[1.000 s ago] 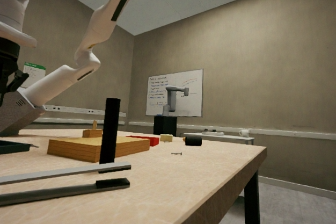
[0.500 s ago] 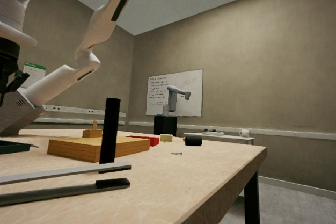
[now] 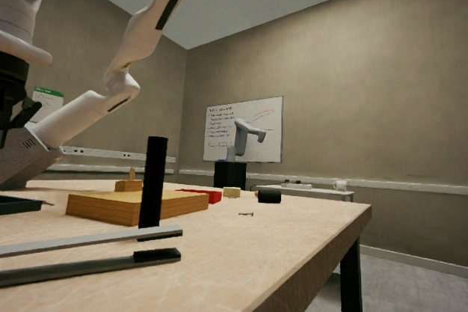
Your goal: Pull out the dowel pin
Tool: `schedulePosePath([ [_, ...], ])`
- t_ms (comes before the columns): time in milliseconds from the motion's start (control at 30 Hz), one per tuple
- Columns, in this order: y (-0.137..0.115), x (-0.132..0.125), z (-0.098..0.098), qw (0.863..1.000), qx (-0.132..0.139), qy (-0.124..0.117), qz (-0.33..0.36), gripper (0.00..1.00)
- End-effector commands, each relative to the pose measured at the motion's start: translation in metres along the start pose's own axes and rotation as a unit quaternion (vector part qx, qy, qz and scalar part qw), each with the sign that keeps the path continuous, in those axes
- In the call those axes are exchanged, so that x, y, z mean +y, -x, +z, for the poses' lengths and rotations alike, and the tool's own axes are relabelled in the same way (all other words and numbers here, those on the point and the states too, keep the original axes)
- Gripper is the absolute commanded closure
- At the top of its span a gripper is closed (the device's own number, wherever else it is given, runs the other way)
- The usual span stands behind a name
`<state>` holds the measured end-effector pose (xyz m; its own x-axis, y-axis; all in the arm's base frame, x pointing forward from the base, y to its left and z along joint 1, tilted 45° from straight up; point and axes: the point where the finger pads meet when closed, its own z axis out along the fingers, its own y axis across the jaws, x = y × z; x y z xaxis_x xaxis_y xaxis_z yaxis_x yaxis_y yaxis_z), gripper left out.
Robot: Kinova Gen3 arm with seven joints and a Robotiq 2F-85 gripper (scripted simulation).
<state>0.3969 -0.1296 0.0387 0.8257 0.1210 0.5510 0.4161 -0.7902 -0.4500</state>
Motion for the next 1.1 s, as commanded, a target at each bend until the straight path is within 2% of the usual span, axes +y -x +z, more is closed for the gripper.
schedulePosePath([
  [0,-0.001,0.000,-0.001,1.000,0.000,0.001,0.004,0.68],
  [667,-0.007,-0.002,-0.001,0.999,-0.001,0.002,0.047,0.68],
  [1067,-0.015,-0.005,-0.001,0.995,-0.002,0.003,0.100,0.68],
])
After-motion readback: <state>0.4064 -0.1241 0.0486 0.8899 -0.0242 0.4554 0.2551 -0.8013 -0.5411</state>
